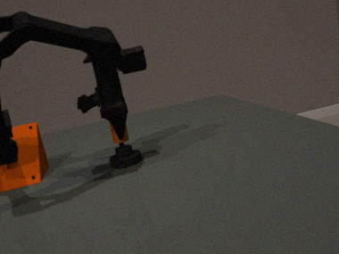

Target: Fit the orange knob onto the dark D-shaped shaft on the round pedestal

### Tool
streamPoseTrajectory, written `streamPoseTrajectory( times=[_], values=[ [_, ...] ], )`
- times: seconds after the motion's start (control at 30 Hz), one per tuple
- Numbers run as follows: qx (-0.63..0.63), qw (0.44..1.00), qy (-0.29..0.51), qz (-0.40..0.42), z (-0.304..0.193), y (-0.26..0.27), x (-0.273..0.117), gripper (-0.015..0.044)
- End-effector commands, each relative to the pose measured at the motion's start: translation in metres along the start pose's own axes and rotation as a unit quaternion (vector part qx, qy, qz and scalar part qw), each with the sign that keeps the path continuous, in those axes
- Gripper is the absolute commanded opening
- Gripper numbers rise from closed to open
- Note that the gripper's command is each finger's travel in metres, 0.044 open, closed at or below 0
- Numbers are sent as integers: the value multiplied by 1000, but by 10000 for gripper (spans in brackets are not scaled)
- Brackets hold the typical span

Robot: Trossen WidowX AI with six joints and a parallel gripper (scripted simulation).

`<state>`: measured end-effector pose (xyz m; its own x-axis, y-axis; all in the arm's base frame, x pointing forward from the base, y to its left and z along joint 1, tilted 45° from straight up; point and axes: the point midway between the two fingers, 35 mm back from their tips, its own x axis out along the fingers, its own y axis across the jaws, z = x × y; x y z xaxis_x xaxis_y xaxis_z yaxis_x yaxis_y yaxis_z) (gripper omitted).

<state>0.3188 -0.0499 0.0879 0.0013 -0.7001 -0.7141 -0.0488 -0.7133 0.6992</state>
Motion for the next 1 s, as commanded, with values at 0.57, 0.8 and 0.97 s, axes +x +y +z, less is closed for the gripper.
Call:
streamPoseTrajectory(
  times=[0.57,0.8,0.97],
  values=[
    [455,890,2,-1,-2,1,0,0],
    [653,757,2,-1,0,1,1,0],
    [763,647,2,-1,1,1,0,0]
  ],
)
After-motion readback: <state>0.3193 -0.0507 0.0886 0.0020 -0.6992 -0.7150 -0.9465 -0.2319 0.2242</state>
